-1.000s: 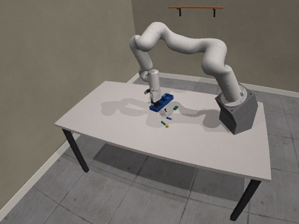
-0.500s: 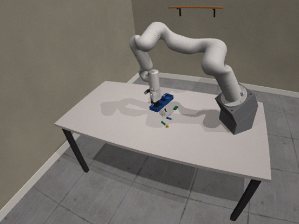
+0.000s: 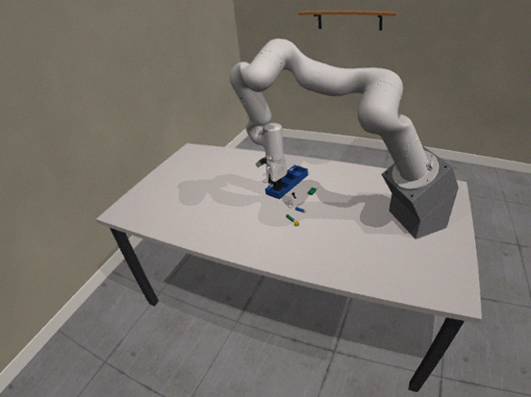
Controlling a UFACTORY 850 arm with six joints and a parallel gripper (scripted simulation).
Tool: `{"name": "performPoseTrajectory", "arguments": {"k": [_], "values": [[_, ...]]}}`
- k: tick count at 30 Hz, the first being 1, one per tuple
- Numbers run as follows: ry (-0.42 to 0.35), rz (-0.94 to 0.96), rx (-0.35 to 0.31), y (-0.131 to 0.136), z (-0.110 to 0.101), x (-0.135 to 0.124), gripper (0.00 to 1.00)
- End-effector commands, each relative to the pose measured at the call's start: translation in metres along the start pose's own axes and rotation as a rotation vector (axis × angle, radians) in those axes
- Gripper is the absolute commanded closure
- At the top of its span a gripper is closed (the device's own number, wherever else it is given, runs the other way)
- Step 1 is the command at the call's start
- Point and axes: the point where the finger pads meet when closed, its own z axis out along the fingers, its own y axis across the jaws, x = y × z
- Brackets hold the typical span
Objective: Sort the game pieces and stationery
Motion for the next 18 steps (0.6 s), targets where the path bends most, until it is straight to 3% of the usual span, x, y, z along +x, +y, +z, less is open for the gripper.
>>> {"name": "performPoseTrajectory", "arguments": {"k": [1, 18], "values": [[0.002, 0.0, 0.0, 0.0, -0.001, 0.001, 0.93], [0.002, 0.0, 0.0, 0.0, -0.014, 0.001, 0.93]]}}
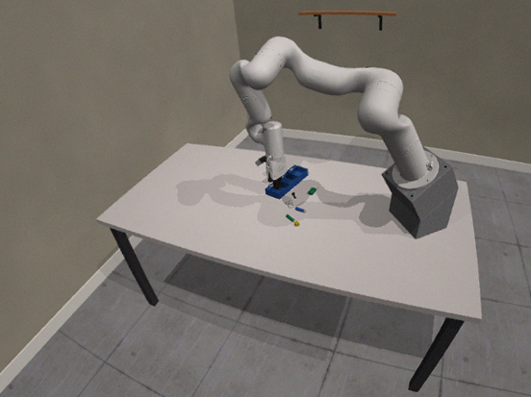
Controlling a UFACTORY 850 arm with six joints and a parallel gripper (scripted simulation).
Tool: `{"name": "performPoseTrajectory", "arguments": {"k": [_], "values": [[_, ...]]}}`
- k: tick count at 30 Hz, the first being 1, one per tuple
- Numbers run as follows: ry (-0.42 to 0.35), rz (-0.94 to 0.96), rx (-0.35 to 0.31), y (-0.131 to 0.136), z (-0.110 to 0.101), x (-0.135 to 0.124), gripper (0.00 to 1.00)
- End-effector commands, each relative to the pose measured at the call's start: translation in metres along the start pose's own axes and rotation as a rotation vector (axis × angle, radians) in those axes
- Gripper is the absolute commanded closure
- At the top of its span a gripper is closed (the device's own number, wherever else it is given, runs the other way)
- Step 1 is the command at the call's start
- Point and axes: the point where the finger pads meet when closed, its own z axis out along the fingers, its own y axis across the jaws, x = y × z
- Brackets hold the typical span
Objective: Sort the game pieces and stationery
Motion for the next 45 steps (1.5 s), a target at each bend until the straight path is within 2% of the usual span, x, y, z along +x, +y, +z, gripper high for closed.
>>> {"name": "performPoseTrajectory", "arguments": {"k": [1, 13, 19, 26, 28, 30, 43, 45], "values": [[0.001, 0.0, 0.0, 0.0, -0.007, 0.001, 0.93], [0.001, 0.0, 0.0, 0.0, -0.02, 0.001, 0.93], [0.001, 0.0, 0.0, 0.0, -0.044, 0.001, 0.93], [0.001, 0.0, 0.0, 0.0, -0.044, 0.001, 0.93], [0.002, 0.0, 0.0, 0.0, -0.061, 0.001, 0.93], [0.002, 0.0, 0.0, 0.0, -0.061, 0.001, 0.93], [0.002, 0.0, 0.0, 0.0, -0.169, 0.001, 0.93], [0.002, 0.0, 0.0, 0.0, -0.176, 0.001, 0.93]]}}
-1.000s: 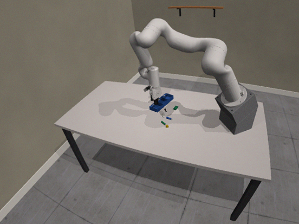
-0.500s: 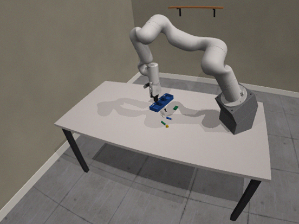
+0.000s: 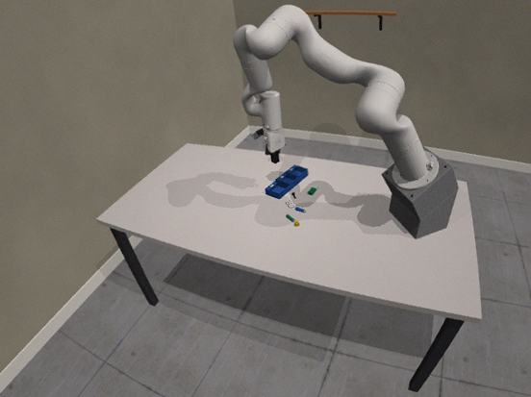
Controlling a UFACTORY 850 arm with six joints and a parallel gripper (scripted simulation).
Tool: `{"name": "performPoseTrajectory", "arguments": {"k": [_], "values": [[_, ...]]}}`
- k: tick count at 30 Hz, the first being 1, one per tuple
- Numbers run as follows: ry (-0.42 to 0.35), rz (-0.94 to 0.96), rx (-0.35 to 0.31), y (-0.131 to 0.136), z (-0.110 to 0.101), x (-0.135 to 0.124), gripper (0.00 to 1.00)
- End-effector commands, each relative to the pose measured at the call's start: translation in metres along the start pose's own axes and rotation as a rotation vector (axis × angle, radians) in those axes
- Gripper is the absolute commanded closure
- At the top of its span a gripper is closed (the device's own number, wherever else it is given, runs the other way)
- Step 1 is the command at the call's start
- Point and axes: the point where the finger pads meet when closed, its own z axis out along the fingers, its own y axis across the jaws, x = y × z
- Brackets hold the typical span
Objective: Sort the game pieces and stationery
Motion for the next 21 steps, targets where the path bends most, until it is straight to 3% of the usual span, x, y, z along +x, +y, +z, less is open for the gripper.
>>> {"name": "performPoseTrajectory", "arguments": {"k": [1, 12, 13, 21], "values": [[-0.008, 0.001, 0.0, -0.001, -0.033, 0.0, 0.93], [-0.008, 0.001, 0.0, -0.001, -0.033, 0.0, 0.93], [-0.008, 0.051, 0.0, 0.003, -0.028, -0.005, 0.62], [-0.01, 0.305, -0.002, 0.027, 0.001, -0.038, 0.62]]}}
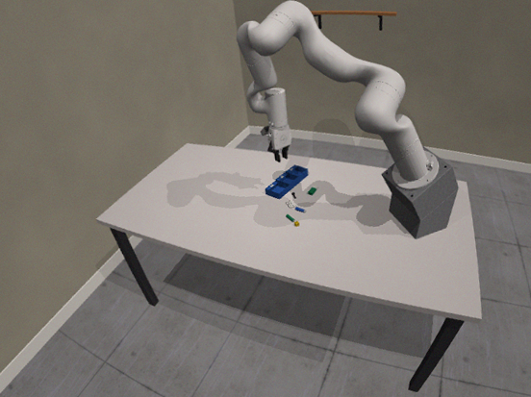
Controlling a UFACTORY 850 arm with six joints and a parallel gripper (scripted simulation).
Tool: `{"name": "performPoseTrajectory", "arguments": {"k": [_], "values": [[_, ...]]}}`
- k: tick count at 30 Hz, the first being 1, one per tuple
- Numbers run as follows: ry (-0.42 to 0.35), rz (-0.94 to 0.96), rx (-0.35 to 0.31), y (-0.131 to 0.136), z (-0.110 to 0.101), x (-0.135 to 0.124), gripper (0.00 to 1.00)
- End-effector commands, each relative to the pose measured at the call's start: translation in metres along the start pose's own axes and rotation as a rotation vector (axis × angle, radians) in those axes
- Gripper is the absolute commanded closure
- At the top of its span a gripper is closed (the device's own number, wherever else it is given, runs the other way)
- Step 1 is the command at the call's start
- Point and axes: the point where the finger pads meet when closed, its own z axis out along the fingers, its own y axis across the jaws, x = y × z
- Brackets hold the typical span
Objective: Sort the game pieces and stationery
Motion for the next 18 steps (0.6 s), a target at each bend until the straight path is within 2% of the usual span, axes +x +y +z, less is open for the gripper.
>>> {"name": "performPoseTrajectory", "arguments": {"k": [1, 13, 15, 16, 18], "values": [[0.008, 0.156, 0.005, 0.018, 0.019, -0.016, 0.62], [-0.013, 0.496, -0.006, 0.077, 0.079, -0.071, 0.62], [-0.013, 0.496, -0.006, 0.077, 0.079, -0.071, 0.62], [-0.018, 0.58, -0.008, 0.082, 0.084, -0.076, 0.62], [-0.022, 0.625, -0.011, 0.092, 0.094, -0.085, 0.62]]}}
